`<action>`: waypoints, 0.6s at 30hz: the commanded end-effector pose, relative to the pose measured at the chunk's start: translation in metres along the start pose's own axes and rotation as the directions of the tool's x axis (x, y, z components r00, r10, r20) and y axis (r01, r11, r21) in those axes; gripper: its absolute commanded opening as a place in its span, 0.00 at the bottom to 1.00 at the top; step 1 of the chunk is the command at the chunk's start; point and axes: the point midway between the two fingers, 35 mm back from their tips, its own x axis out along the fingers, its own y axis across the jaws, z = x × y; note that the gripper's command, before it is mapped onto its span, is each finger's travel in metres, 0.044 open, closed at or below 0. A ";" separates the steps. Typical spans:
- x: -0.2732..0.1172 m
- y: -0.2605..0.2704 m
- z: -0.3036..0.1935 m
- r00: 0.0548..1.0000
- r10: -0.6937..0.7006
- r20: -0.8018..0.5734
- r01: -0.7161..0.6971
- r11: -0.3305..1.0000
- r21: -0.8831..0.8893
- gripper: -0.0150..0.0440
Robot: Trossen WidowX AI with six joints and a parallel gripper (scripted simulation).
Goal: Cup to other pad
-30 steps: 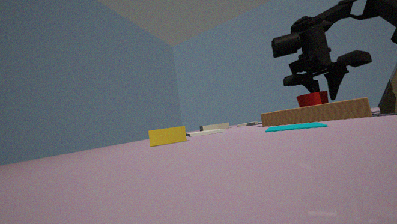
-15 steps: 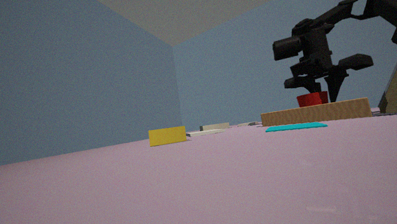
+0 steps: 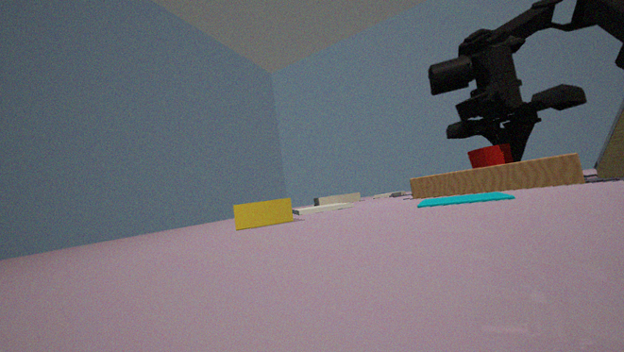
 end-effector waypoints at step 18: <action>-0.033 0.000 0.003 1.000 0.004 0.002 -0.004 1.000 -0.003 0.25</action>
